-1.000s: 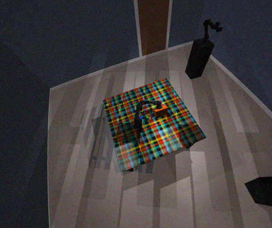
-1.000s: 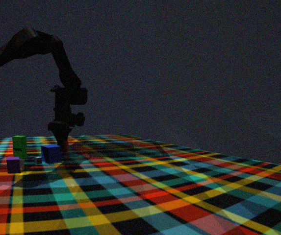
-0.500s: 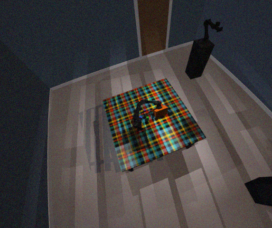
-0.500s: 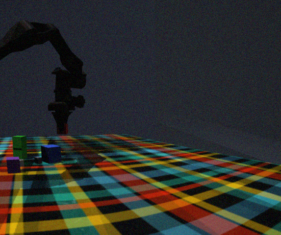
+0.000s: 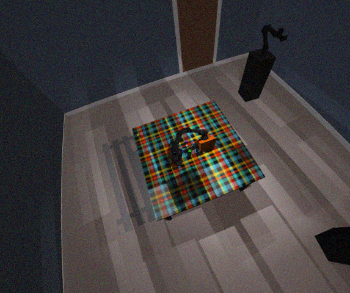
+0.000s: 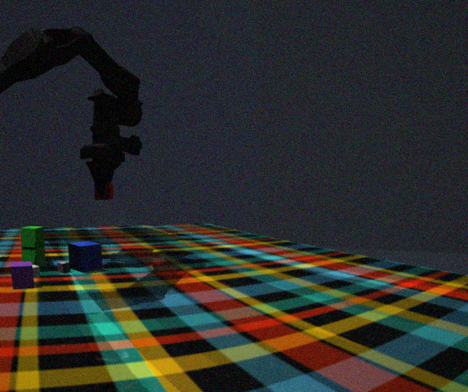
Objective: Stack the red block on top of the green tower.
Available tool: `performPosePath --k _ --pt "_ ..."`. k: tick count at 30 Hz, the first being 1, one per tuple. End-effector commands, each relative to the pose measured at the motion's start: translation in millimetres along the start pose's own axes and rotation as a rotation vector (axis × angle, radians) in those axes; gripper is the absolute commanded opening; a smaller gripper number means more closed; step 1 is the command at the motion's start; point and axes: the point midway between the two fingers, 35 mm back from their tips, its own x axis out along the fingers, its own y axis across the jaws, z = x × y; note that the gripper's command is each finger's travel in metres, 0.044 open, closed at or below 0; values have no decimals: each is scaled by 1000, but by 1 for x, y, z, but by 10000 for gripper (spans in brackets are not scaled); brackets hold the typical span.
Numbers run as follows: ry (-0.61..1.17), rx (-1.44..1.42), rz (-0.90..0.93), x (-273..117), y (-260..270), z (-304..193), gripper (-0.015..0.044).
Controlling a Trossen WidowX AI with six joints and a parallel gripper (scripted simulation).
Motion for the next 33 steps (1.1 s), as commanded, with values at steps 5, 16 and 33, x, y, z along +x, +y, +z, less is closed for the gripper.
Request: performPosePath --k 5,16,33 --pt "6 6 1 -5 -4 -2 0" --pt "9 1 1 -12 -30 -17 0" --pt "13 -2 -2 -16 -75 -47 0"
